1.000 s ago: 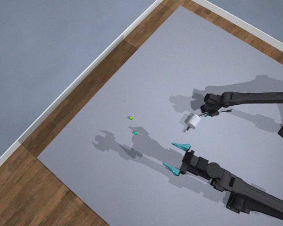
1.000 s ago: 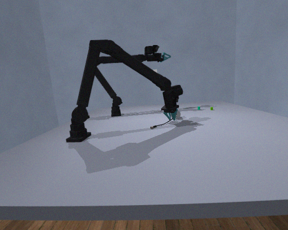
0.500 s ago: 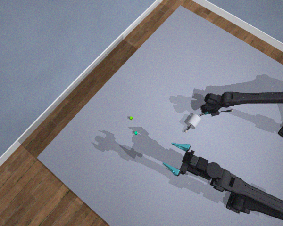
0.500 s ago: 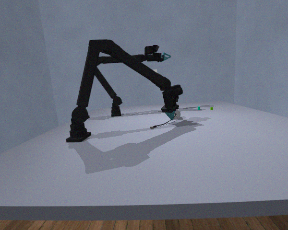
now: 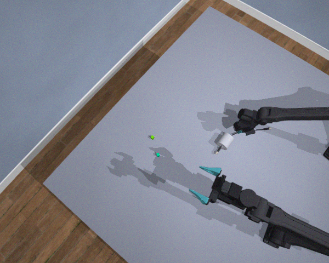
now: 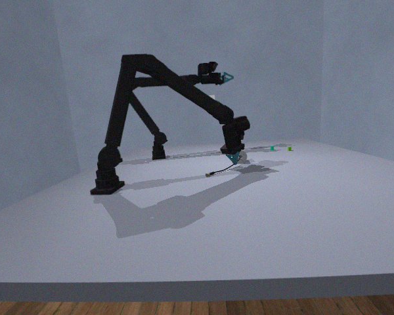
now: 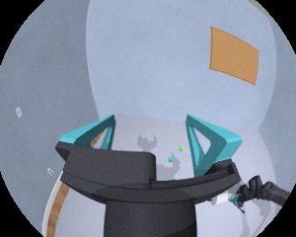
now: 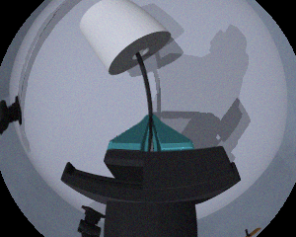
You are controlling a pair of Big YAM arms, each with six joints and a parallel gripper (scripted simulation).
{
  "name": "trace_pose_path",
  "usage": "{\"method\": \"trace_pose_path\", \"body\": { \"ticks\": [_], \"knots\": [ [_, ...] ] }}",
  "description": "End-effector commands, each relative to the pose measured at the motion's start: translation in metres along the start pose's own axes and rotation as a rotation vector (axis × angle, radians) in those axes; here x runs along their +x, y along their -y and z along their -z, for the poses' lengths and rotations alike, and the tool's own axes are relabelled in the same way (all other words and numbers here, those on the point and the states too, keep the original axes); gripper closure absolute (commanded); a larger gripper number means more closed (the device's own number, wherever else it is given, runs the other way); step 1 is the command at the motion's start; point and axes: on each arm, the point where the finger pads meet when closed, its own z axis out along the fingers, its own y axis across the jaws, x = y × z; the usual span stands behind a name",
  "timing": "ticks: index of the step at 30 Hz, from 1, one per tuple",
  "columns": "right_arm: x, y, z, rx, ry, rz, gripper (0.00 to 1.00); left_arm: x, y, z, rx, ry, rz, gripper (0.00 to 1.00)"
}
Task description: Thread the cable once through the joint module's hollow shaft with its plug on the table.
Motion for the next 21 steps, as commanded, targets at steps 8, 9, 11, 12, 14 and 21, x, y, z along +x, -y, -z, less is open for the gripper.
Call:
{"method": "trace_pose_path", "body": {
  "ticks": [8,9,11,12,14,21],
  "knots": [
    [-0.033,0.004,0.008,0.015,0.028,0.011,1.00,-0.013,-0.001,-0.002,-0.001,0.016,-0.011,0.04],
    [-0.034,0.004,0.008,0.015,0.029,0.012,1.00,-0.013,-0.001,-0.002,-0.001,0.016,-0.011,0.04],
    [-0.036,0.003,0.008,0.015,0.028,0.012,1.00,-0.013,-0.001,-0.002,-0.001,0.016,-0.011,0.04],
    [-0.038,0.003,0.008,0.015,0.030,0.013,1.00,-0.013,-0.001,-0.002,-0.001,0.016,-0.011,0.04],
    [-0.039,0.003,0.008,0.015,0.029,0.013,1.00,-0.013,-0.001,-0.002,-0.001,0.016,-0.011,0.04],
    [-0.046,0.003,0.009,0.017,0.032,0.014,1.00,-0.013,-0.001,-0.002,-0.001,0.016,-0.011,0.04]
  ]
}}
